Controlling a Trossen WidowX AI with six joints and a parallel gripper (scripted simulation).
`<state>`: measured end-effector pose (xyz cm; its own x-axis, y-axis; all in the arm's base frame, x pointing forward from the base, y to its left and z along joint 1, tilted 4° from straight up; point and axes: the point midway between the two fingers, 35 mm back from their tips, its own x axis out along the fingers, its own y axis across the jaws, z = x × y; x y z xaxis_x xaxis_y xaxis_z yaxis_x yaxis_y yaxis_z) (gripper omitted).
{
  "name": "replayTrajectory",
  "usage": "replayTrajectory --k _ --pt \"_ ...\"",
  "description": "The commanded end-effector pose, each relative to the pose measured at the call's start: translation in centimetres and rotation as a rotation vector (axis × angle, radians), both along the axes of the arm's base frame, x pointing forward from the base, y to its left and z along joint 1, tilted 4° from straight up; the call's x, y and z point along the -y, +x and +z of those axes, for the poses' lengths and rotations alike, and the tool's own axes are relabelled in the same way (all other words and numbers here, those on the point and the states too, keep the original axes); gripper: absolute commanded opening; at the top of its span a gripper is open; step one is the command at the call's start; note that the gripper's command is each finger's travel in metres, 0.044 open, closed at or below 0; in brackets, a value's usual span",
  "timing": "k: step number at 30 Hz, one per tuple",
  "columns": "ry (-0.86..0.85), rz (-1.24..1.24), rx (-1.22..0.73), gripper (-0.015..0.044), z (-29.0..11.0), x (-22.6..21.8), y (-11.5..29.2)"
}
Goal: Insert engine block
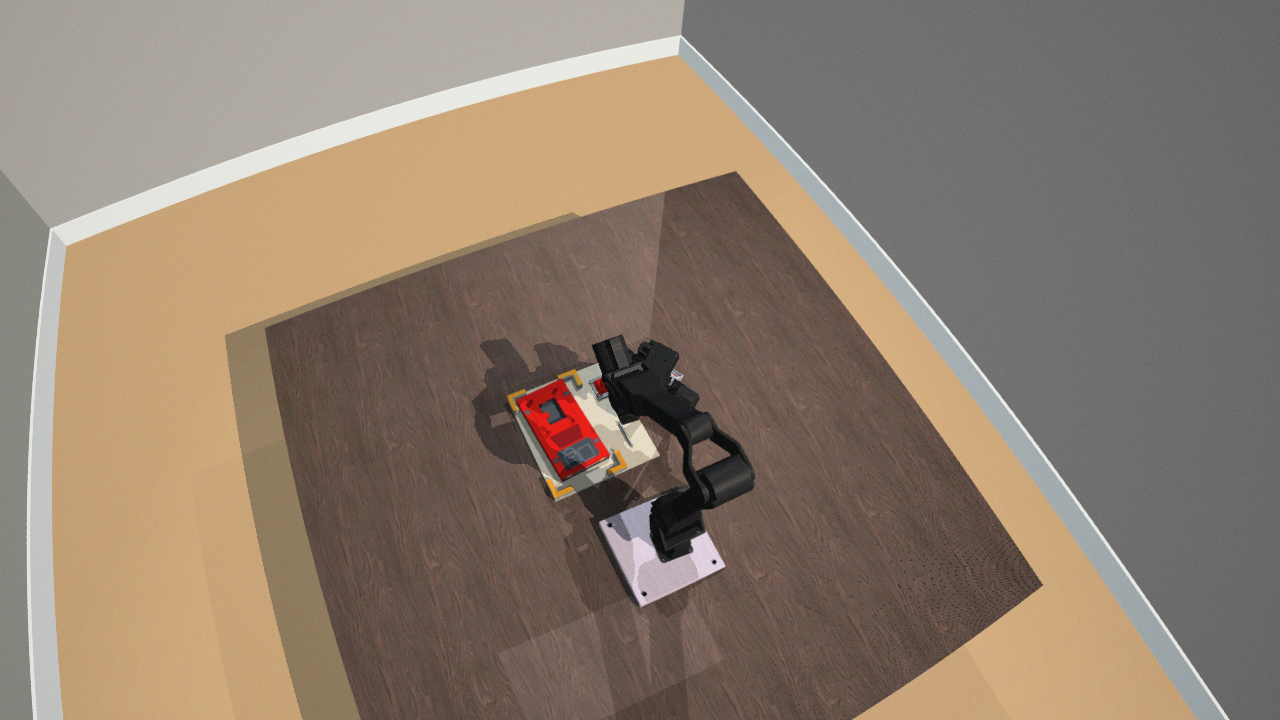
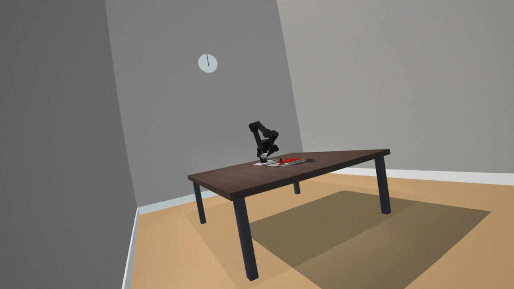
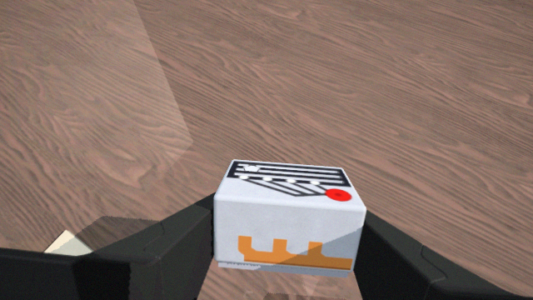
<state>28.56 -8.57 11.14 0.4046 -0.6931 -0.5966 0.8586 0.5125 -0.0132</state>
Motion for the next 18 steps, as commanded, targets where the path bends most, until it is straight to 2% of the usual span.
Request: replayTrajectory --k 1,18 --pt "-0.008 0.001 -0.003 0.0 -0.8 0.1 0.0" --pt "-0.008 0.001 -0.004 0.0 -5.1 0.4 0.0"
